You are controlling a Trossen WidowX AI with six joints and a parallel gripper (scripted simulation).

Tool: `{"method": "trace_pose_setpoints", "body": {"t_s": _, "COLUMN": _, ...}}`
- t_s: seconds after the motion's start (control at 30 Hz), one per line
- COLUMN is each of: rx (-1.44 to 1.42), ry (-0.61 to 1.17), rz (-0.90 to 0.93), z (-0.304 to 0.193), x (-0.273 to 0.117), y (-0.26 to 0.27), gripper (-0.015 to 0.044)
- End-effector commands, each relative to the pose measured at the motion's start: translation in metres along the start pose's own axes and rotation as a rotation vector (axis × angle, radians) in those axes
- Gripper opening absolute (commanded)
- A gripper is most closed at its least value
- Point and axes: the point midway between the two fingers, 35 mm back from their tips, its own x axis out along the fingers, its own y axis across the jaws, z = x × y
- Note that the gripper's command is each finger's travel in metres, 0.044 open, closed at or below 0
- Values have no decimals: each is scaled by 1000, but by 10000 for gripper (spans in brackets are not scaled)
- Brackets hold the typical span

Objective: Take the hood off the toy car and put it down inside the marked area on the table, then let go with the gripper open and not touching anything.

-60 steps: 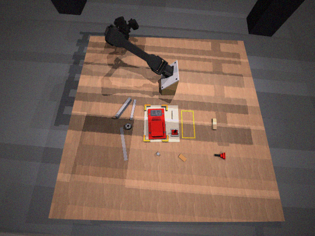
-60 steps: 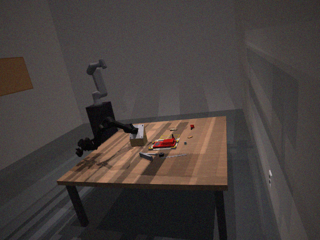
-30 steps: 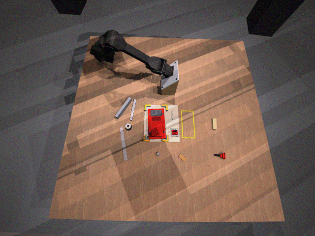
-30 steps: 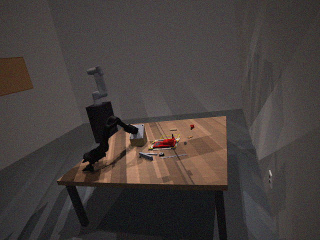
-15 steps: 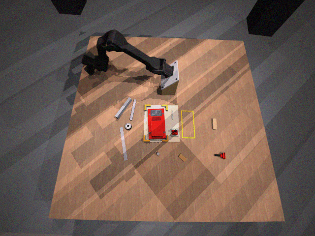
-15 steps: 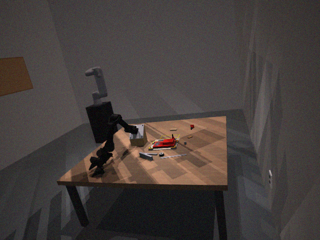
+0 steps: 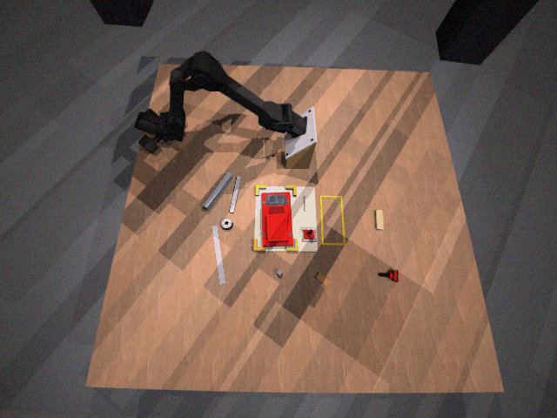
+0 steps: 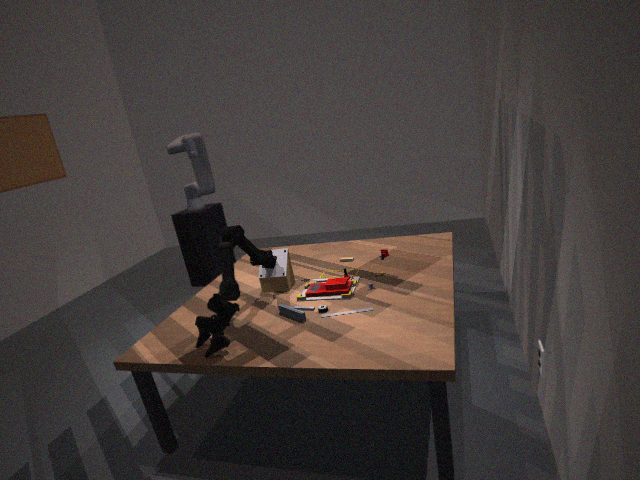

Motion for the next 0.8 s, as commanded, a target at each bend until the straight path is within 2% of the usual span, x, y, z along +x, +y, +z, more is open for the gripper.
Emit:
{"method": "trace_pose_setpoints", "body": {"t_s": 0.0, "rx": -18, "ry": 47, "rz": 62, "z": -12, "x": -15, "y": 29, "gripper": 440}}
{"method": "trace_pose_setpoints", "body": {"t_s": 0.43, "rx": -125, "ry": 212, "rz": 260, "z": -57, "x": -81, "y": 109, "gripper": 440}}
{"method": "trace_pose_setpoints", "body": {"t_s": 0.77, "rx": -292, "ry": 333, "rz": 373, "z": -97, "x": -133, "y": 148, "gripper": 440}}
